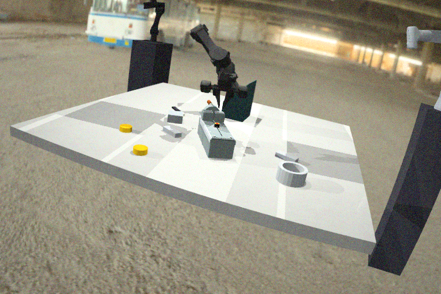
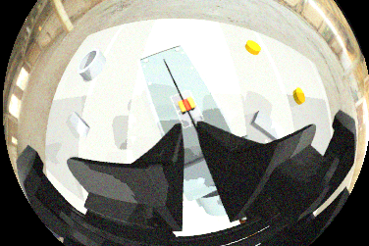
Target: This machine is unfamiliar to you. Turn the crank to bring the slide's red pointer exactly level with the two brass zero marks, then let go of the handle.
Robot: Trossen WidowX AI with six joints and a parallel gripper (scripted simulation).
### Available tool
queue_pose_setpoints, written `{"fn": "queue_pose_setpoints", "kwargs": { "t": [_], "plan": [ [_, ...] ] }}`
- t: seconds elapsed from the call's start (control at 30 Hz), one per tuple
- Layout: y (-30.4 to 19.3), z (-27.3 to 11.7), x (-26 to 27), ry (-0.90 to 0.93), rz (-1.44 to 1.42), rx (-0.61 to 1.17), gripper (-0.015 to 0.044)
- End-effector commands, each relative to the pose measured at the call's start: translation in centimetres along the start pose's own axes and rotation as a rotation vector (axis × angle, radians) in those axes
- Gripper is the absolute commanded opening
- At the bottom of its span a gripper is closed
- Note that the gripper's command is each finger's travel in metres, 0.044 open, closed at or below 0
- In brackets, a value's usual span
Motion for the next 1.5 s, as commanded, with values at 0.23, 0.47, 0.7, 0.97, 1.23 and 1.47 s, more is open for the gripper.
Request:
{"fn": "queue_pose_setpoints", "kwargs": {
  "t": [0.23,0.47,0.7,0.97,1.23,1.47],
  "plan": [
    [0.00,0.00,0.00,0.000,0.000,0.000,0.0000],
    [0.00,0.00,0.01,0.001,0.000,0.000,0.0000],
    [0.00,0.00,0.01,0.001,0.000,0.000,0.0079],
    [0.00,0.00,0.01,0.001,0.000,0.000,0.0289],
    [0.00,0.00,0.01,0.001,0.000,0.000,0.0414],
    [0.00,0.00,0.01,0.001,0.000,0.000,0.0230]
  ]
}}
Point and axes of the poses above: the point midway between the two fingers, 35 mm back from their tips, its own z axis out along the fingers, its own x axis across the jaws, y = z × x, the point moved 4 cm from there along -z, back along the fingers, and after that the axes turned 5 degrees about z, right-handed, at the moved point
